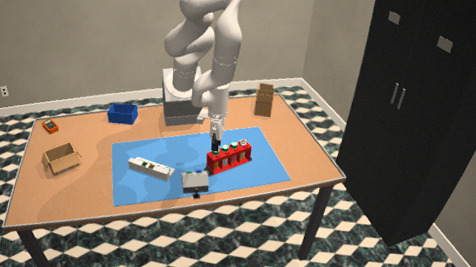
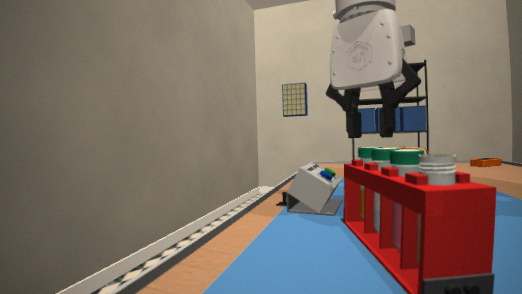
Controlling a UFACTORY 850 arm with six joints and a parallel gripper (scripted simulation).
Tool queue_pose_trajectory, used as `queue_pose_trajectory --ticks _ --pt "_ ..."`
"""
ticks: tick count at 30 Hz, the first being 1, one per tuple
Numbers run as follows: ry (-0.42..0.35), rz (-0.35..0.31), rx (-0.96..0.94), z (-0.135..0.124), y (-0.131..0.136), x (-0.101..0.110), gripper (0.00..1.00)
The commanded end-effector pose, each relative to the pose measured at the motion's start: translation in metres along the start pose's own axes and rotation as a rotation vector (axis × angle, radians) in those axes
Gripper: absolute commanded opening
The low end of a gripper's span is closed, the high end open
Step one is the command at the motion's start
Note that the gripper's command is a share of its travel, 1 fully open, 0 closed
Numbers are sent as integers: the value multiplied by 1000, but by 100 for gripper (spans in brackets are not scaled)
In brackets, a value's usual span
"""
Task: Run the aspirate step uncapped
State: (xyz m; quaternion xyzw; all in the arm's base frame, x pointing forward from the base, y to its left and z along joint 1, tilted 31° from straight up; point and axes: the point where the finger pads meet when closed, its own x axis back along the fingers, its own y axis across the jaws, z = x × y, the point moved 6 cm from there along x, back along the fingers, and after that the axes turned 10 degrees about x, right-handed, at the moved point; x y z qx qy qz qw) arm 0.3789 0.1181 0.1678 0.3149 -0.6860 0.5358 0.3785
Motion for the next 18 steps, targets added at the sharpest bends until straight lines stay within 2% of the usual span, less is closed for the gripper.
queue_pose_trajectory --ticks 1,18 --pt "-1 1 0 0 -1 -14 46" --pt "-1 1 0 0 0 -19 46"
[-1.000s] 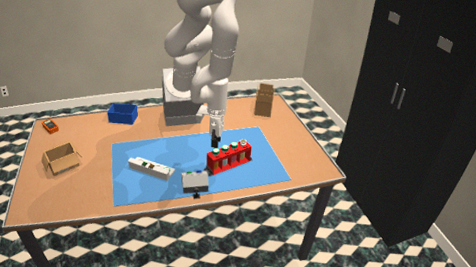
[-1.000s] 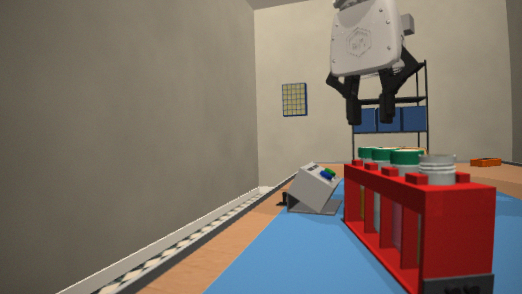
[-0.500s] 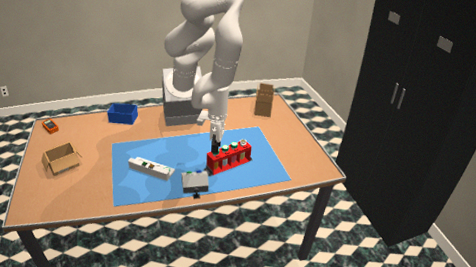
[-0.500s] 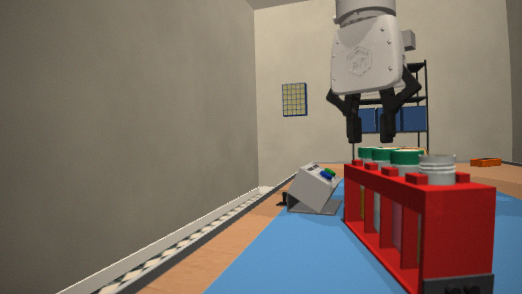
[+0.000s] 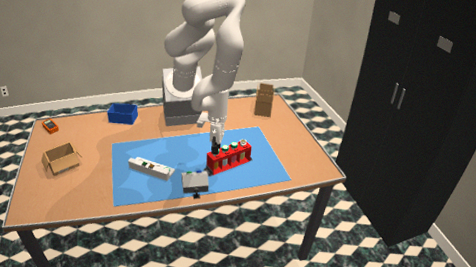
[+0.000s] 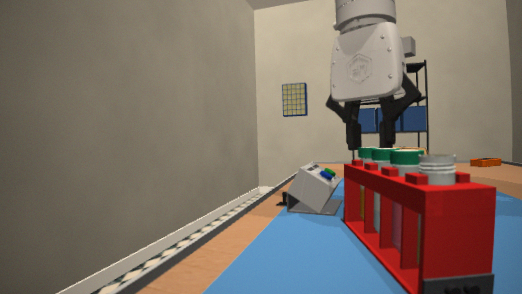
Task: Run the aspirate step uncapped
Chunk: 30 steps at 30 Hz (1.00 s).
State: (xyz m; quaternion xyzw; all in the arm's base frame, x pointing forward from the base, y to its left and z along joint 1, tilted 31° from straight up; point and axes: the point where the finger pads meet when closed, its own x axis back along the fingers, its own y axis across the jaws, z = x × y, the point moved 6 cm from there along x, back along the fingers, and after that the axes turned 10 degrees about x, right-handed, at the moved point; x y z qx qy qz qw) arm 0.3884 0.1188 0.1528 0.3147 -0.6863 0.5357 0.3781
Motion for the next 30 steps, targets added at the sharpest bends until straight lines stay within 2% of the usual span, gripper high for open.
queue_pose_trajectory --ticks 1,21,22,30 --pt "0 0 0 0 0 -1 46" --pt "0 0 0 0 0 -8 46" --pt "0 0 0 0 0 -8 0" --pt "0 0 0 0 0 -8 0"
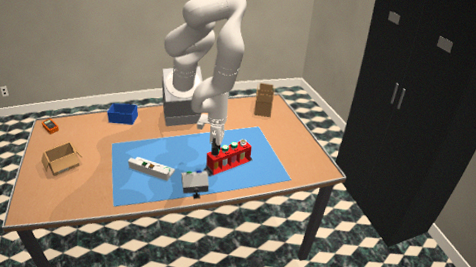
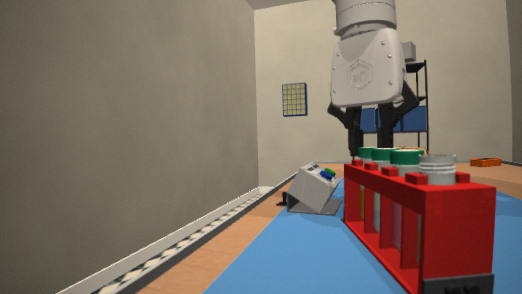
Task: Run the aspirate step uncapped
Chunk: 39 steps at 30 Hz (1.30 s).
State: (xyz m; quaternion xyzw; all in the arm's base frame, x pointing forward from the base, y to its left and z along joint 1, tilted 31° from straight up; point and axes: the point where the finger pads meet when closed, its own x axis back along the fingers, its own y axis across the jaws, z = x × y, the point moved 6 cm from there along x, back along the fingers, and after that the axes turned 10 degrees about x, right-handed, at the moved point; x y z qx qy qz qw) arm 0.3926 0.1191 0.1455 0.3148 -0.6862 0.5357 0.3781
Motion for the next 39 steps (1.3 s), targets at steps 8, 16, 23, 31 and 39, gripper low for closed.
queue_pose_trajectory --ticks 8,16,23,31,39 --pt "0 1 100 0 0 0 0" --pt "-1 1 480 0 0 0 0" --pt "0 1 700 0 0 0 0" --pt "0 1 1050 0 0 1 0" --pt "0 1 1300 0 0 1 0"
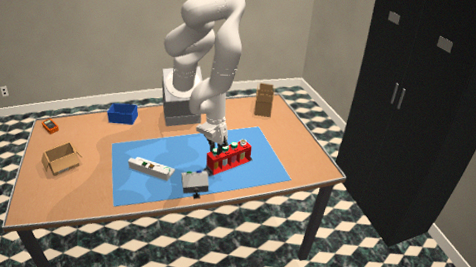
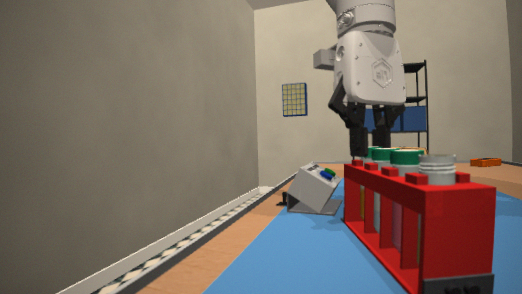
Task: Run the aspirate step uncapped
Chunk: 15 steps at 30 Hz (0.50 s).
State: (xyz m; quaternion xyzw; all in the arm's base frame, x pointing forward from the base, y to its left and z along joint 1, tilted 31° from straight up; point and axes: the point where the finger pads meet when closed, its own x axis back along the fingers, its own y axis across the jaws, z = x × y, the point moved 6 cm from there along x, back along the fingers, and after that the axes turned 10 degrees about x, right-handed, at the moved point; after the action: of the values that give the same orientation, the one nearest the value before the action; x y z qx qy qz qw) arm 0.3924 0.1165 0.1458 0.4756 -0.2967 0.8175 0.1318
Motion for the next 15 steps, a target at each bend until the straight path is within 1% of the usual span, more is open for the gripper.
queue_pose_trajectory --ticks 1,5,6,14,15 --pt "24 -32 208 -1 -2 0 0" --pt "20 -35 408 -1 -2 0 0" --pt "20 -35 428 -1 -2 0 0" --pt "20 -35 428 -1 -2 0 0" --pt "20 -35 428 -1 -2 0 46"
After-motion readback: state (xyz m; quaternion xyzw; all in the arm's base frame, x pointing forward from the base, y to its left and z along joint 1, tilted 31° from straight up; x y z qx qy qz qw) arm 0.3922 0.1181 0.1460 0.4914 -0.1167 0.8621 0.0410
